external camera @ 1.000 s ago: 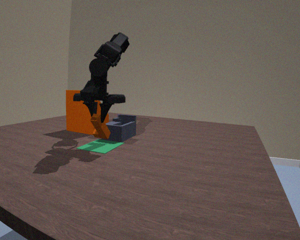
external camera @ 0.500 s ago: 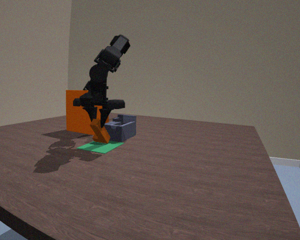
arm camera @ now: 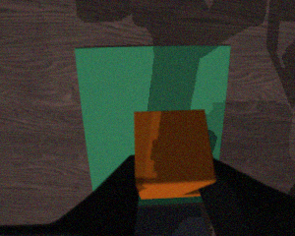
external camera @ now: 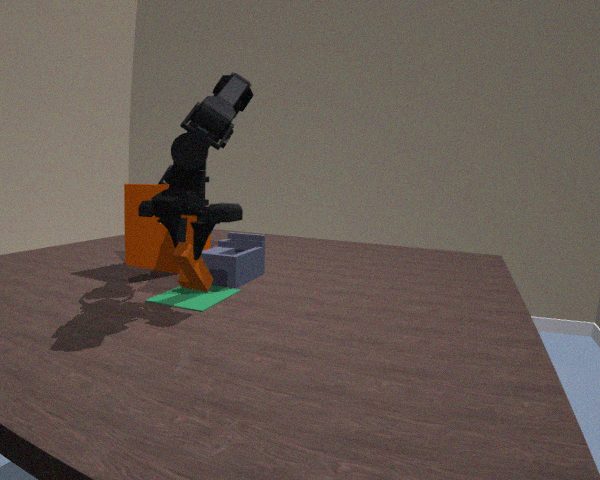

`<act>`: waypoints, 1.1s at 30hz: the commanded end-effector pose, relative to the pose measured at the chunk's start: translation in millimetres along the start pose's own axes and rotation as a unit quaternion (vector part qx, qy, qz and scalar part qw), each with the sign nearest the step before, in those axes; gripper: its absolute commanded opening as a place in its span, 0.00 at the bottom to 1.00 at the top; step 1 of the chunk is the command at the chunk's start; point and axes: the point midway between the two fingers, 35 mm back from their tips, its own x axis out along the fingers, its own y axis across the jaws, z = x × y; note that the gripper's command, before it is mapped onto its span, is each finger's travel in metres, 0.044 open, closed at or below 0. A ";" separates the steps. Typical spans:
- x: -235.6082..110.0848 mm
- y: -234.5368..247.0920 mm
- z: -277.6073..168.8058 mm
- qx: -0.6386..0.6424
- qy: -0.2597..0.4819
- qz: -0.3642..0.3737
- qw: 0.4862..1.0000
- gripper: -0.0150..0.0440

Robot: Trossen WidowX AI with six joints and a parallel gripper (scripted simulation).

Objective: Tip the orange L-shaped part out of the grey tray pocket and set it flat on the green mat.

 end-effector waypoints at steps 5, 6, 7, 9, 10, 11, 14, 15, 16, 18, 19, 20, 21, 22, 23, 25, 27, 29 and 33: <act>-8.5 0.8 0.9 0.000 0.000 0.000 1.000 0.74; -16.2 1.4 1.6 0.001 -0.001 0.000 1.000 0.79; -26.3 1.9 2.2 0.001 -0.001 0.001 1.000 0.83; -52.4 2.1 2.7 0.002 -0.001 0.001 1.000 0.92; -65.7 1.6 2.3 0.002 -0.001 0.001 1.000 0.93; -77.5 0.8 1.6 0.003 -0.001 0.001 1.000 0.93; -87.6 -0.2 0.7 0.003 -0.001 0.002 1.000 0.93; -87.6 -0.2 0.7 0.003 -0.001 0.002 1.000 0.93; -87.6 -0.2 0.7 0.003 -0.001 0.002 1.000 0.93; -87.6 -0.2 0.7 0.003 -0.001 0.002 1.000 0.93; -83.8 0.9 2.5 0.006 -0.003 0.007 1.000 0.93; -83.8 0.9 2.5 0.006 -0.003 0.007 1.000 0.93; -83.8 0.9 2.5 0.006 -0.003 0.007 1.000 0.93; -83.8 0.9 2.5 0.006 -0.003 0.007 1.000 0.93; -83.8 0.9 2.5 0.006 -0.003 0.007 1.000 0.93; -83.8 0.9 2.5 0.006 -0.003 0.007 1.000 0.93; -83.8 0.9 2.5 0.006 -0.003 0.007 1.000 0.93; -83.8 0.9 2.5 0.006 -0.003 0.007 1.000 0.93; -83.8 0.9 2.5 0.006 -0.003 0.007 1.000 0.93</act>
